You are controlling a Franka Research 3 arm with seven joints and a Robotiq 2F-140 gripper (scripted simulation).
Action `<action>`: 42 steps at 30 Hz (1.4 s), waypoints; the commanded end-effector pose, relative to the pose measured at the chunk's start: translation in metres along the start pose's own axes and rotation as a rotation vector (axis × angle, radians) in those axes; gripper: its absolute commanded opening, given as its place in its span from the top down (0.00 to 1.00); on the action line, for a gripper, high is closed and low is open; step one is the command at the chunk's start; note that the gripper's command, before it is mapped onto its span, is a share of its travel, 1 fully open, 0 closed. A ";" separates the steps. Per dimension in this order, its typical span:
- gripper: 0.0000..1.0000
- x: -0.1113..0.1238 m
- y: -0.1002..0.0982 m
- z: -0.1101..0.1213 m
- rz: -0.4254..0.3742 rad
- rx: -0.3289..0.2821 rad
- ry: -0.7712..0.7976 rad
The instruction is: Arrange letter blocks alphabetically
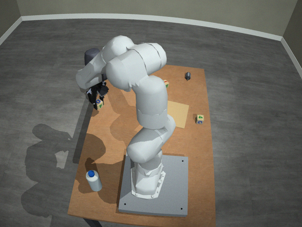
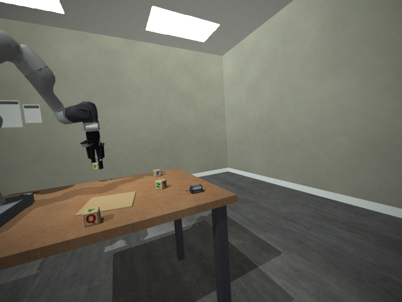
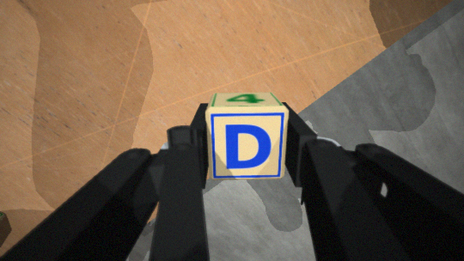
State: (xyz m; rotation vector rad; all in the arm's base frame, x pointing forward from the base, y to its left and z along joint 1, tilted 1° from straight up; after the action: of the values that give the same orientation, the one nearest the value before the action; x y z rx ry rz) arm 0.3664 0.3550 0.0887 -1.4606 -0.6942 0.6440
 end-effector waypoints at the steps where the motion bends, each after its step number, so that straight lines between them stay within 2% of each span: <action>1: 0.67 -0.009 -0.008 0.000 0.031 -0.003 0.018; 14: 0.67 -0.009 -0.009 -0.002 0.031 -0.004 0.009; 20: 0.67 -0.014 -0.011 -0.034 0.029 -0.006 -0.149; 29: 0.67 -0.017 -0.012 -0.046 0.029 -0.007 -0.206; 42: 0.67 -0.025 -0.014 -0.077 0.029 -0.008 -0.359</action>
State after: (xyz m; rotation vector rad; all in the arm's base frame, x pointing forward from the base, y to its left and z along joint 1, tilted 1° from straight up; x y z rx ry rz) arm 0.4045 0.2905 0.1011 -1.4302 -0.8584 0.8403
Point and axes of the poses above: the point where the finger pads meet when closed, its own y axis out along the fingers, its own z axis across the jaws, x = y × z, the point moved 1 cm from there along -y, back along the fingers, and after that the axes turned 5 degrees about y, right-handed, at the moved point
